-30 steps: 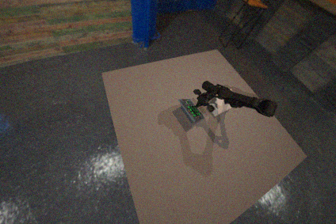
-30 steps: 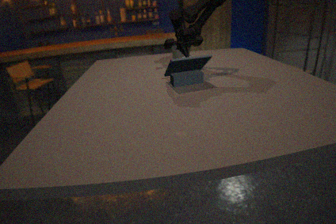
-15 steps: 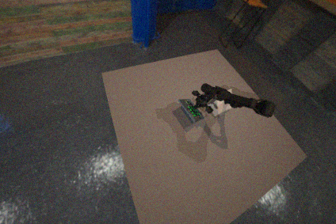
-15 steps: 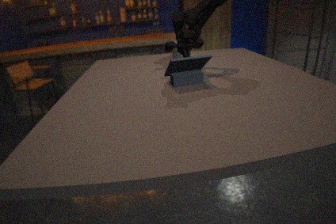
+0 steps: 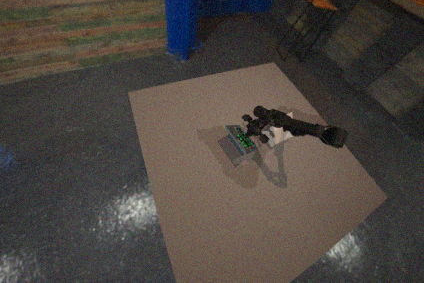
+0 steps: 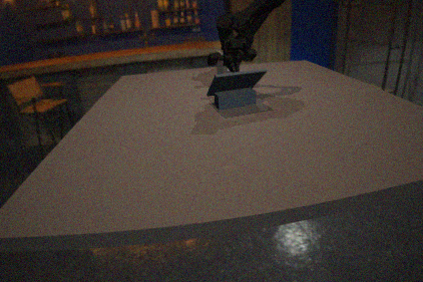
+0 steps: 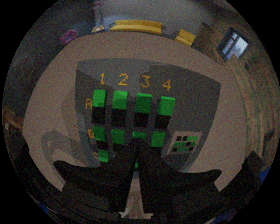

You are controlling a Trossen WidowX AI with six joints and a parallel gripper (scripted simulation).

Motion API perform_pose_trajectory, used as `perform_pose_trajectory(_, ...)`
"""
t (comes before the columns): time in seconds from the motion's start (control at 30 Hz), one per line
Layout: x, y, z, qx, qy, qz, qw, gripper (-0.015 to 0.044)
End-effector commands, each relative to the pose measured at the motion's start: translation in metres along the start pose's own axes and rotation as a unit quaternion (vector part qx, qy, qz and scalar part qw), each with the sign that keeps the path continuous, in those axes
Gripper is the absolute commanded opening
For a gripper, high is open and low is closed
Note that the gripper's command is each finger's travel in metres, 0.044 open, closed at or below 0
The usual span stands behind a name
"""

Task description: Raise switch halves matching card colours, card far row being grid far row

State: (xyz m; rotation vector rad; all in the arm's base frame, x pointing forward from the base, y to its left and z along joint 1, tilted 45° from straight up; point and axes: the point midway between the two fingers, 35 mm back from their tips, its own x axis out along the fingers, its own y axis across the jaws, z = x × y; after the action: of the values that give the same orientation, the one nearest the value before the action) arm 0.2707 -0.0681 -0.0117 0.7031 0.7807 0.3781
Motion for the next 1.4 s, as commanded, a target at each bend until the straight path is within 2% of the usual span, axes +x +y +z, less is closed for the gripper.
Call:
perform_pose_trajectory(0.0, 0.0003, -0.0006, -0.0004, 0.001, 0.001, -0.002, 1.0, 0.0)
perform_pose_trajectory(1.37, 0.0058, -0.0005, -0.0003, 0.001, 0.001, -0.002, 1.0, 0.0)
